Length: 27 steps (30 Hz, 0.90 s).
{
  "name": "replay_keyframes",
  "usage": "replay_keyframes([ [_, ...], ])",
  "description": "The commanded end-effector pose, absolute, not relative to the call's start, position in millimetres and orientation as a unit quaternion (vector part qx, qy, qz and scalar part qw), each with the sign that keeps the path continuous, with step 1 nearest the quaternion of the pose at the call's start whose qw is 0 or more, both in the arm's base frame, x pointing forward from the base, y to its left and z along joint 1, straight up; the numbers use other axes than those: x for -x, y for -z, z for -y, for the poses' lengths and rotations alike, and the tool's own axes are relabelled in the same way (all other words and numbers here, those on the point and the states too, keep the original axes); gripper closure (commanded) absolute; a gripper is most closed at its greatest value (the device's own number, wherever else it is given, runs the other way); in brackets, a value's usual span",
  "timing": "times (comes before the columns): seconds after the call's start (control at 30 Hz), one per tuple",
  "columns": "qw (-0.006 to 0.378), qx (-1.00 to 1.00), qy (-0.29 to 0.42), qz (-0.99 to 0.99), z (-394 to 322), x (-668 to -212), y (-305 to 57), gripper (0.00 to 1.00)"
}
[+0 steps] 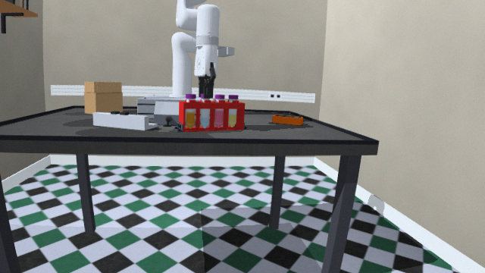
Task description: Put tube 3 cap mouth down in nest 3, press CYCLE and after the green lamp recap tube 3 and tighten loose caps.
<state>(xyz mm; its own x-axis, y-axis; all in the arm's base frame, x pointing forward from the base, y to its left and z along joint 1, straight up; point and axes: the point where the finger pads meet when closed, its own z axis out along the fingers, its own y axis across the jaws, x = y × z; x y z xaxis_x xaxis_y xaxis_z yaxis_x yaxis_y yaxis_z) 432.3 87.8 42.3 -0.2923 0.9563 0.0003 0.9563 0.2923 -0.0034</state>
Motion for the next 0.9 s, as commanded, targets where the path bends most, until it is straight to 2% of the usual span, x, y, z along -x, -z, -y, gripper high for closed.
replay_keyframes([
  [0.0, -0.003, 0.687, -0.002, 0.727, -88.2, -434.0, -43.8, 0.54],
  [0.37, -0.003, 0.857, -0.001, 0.516, -88.2, -434.0, -43.8, 0.54],
  [0.63, -0.003, 0.863, -0.001, 0.505, -88.2, -434.0, -43.8, 0.54],
  [0.67, -0.003, 0.863, -0.001, 0.505, -88.2, -434.0, -43.8, 1.0],
  [0.87, -0.003, 0.863, -0.001, 0.505, -88.2, -434.0, -43.8, 1.0],
])
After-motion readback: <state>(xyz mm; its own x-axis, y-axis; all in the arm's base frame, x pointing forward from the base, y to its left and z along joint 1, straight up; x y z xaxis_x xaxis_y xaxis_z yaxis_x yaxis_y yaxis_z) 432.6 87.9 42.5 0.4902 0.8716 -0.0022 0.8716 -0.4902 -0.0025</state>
